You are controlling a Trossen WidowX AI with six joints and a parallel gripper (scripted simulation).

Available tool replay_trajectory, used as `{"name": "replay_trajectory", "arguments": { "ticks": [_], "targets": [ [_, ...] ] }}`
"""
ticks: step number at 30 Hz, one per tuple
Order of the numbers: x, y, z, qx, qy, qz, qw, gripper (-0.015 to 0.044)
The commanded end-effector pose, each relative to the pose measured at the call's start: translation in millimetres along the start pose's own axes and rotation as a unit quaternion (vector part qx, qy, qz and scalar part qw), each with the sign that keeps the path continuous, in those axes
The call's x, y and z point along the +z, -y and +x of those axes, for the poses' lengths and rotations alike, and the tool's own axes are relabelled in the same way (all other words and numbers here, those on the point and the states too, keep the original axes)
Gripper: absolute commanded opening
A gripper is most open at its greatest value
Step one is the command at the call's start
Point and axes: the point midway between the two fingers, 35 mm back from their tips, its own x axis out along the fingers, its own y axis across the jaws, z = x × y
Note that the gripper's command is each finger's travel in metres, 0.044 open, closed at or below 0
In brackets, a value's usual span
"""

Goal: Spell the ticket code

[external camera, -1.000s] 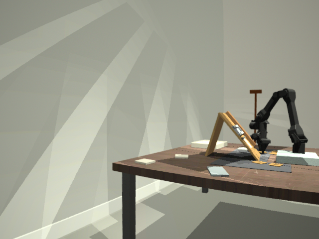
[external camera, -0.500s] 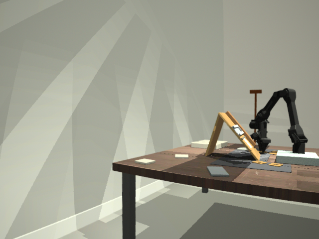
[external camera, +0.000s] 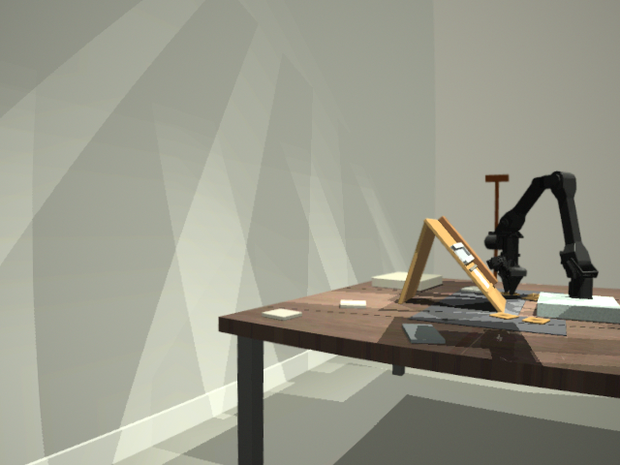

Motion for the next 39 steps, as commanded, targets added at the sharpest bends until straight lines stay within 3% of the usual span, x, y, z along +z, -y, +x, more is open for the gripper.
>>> {"name": "replay_trajectory", "arguments": {
  "ticks": [1,39],
  "targets": [
    [0.0,0.2,-3.3,-0.003,0.0,0.002,1.0,0.0],
    [0.3,-1.7,-17.4,-0.003,0.0,0.002,1.0,0.0]
  ]
}}
